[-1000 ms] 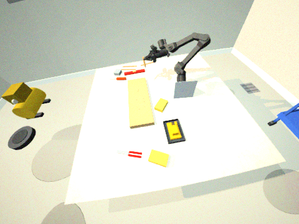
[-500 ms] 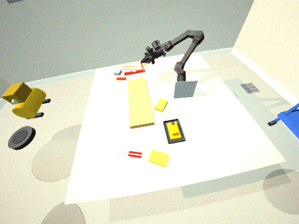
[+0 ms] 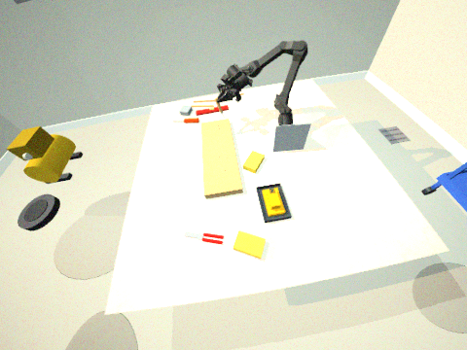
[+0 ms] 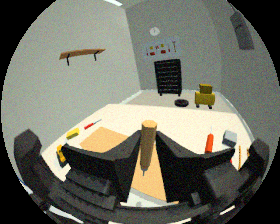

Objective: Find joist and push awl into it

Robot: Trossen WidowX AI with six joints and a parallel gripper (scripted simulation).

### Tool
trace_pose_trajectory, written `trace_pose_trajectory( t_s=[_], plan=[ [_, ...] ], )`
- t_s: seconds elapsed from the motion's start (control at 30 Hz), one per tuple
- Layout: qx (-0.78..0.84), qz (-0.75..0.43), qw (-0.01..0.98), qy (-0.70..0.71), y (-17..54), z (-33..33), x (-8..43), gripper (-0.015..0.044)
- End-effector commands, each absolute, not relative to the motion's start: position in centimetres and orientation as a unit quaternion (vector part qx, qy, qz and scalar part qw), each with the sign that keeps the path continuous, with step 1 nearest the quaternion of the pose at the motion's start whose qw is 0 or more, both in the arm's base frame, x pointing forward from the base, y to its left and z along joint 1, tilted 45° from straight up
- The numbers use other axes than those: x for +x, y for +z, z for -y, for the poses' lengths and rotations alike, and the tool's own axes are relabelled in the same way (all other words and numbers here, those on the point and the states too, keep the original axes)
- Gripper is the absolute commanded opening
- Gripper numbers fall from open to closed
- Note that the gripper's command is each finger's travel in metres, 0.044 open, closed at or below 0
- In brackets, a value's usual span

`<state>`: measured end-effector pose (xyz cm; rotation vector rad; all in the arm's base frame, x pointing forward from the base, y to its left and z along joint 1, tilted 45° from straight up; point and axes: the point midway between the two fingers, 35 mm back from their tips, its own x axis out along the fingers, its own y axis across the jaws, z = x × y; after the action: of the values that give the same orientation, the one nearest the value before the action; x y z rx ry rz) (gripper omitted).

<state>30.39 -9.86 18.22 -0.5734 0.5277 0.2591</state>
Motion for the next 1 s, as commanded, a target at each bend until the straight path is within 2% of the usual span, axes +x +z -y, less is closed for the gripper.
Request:
trace_pose_trajectory(
  t_s=[0.0, 0.97],
  plan=[
    [-0.283, -0.267, 0.908, 0.158, 17.5, 9.3, 31.1, 0.0],
    [-0.278, -0.331, 0.81, 0.397, 9.3, 3.6, 35.6, 0.0]
  ],
)
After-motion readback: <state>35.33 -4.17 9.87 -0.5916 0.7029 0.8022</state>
